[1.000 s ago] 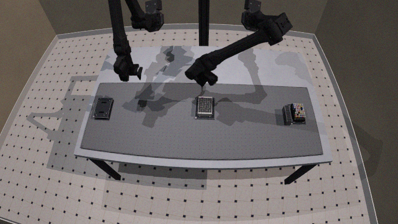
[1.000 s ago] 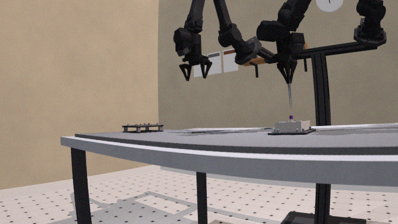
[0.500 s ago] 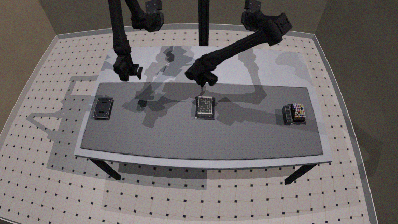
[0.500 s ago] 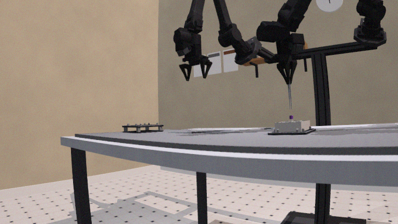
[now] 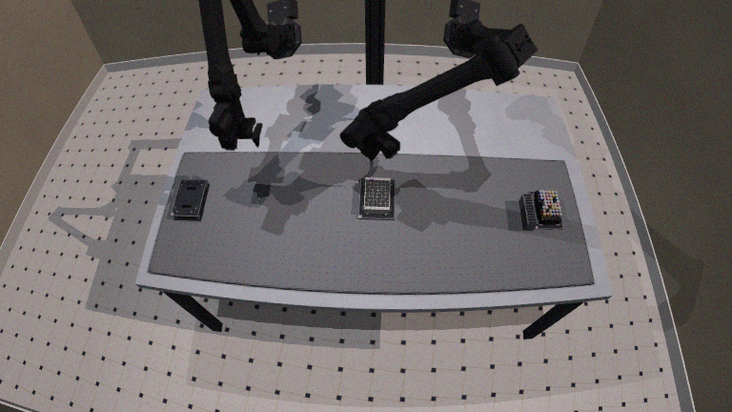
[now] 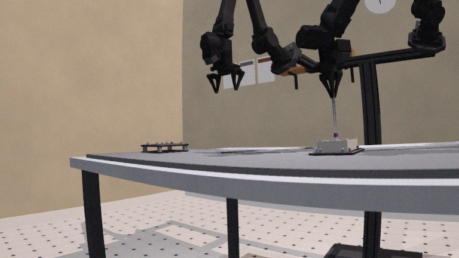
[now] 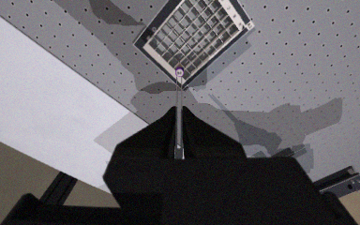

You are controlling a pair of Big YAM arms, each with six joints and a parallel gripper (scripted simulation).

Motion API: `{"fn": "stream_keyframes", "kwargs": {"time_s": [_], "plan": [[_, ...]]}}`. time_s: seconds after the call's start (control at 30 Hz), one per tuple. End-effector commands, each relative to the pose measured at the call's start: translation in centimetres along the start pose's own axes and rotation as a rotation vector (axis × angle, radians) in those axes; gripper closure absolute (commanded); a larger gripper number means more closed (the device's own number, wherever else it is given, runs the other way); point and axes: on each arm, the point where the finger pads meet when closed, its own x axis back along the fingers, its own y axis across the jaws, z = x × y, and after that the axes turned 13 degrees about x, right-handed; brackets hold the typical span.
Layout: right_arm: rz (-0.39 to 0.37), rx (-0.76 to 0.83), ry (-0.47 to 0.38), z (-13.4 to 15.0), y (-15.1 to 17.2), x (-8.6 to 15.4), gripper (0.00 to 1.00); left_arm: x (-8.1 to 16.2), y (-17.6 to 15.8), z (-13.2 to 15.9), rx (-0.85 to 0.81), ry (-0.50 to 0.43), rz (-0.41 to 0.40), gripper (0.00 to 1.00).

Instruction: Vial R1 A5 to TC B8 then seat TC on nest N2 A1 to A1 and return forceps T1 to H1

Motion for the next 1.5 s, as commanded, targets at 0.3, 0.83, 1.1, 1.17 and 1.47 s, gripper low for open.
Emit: {"fn": "stream_keyframes", "kwargs": {"time_s": [0.3,0.83,1.1,1.17,1.47], "plan": [[0.005,0.013,-0.017,-0.73,-0.3,0.29,0.0,-0.63,-0.98,-0.32,0.01,-0.002,0.008,0.93],[0.005,0.013,-0.017,-0.73,-0.3,0.29,0.0,-0.79,-0.84,-0.29,0.008,-0.001,0.007,0.93],[0.005,0.013,-0.017,-0.73,-0.3,0.29,0.0,-1.14,-0.82,-0.14,0.006,-0.001,0.006,0.93],[0.005,0.013,-0.017,-0.73,-0.3,0.29,0.0,-1.24,-0.91,-0.35,0.01,-0.003,0.006,0.93],[0.005,0.013,-0.017,-0.73,-0.3,0.29,0.0,-1.22,-0.82,-0.4,0.01,-0.002,0.007,0.93]]}}
